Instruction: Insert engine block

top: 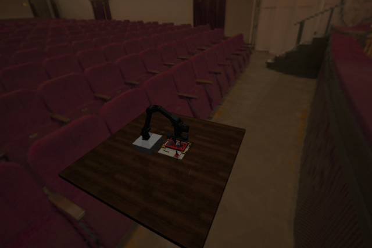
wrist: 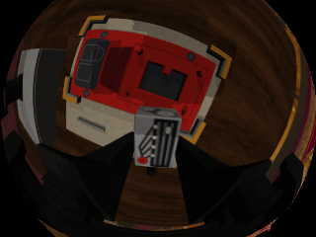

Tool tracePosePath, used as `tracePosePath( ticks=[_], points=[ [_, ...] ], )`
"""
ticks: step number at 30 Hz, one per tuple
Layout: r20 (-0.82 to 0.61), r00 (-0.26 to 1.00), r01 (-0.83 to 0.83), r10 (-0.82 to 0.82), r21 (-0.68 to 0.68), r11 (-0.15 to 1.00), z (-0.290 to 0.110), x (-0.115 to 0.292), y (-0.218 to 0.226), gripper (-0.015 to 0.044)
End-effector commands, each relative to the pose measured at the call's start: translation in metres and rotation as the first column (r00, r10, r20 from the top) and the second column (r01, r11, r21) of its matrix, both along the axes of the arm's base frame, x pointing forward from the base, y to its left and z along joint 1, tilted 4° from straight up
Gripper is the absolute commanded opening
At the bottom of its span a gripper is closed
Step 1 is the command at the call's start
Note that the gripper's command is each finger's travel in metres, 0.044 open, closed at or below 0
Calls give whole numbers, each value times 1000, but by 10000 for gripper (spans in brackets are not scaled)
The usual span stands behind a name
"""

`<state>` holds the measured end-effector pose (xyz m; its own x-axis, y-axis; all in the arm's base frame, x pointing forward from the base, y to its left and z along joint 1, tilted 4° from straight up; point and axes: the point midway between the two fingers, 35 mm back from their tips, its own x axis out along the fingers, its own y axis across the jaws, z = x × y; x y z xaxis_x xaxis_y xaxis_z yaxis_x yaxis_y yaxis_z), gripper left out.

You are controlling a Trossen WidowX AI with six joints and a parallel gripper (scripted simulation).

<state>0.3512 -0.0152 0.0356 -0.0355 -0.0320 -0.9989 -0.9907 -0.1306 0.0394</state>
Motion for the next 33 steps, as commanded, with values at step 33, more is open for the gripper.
tracePosePath(
  ticks=[33],
  points=[
    [1,346,-937,938,57,346,-17,-3,43,0]
  ],
)
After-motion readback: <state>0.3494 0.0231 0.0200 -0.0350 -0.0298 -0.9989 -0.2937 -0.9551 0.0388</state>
